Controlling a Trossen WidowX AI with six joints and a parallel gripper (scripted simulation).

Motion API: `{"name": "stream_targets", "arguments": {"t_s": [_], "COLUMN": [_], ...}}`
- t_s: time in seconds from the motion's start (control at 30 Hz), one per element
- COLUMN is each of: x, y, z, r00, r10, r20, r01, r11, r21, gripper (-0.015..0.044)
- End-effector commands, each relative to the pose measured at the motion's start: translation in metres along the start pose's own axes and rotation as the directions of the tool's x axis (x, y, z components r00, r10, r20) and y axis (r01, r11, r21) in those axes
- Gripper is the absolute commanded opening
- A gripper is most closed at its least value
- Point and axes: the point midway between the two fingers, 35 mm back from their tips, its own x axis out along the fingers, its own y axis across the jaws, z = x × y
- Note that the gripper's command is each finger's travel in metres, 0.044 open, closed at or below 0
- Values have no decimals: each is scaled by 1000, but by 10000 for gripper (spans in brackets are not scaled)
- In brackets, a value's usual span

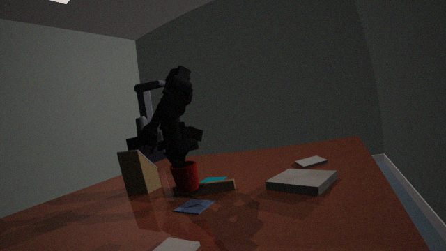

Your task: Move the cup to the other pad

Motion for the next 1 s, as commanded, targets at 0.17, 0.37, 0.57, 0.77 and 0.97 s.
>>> {"name": "stream_targets", "arguments": {"t_s": [0.17, 0.37, 0.57, 0.77, 0.97], "x": [0, 0, 0, 0, -1], "y": [0, 0, 2, 10, 19], "z": [0, 0, 2, 10, 18], "r00": [1000, 1000, 1000, 1000, 1000], "r10": [-1, -1, 0, 1, 2], "r20": [0, 0, 0, -2, -4], "r01": [1, 1, 0, -1, -2], "r11": [1000, 1000, 1000, 1000, 1000], "r21": [0, 0, 0, -2, -4], "gripper": [0, 0, 0, 0, 0]}}
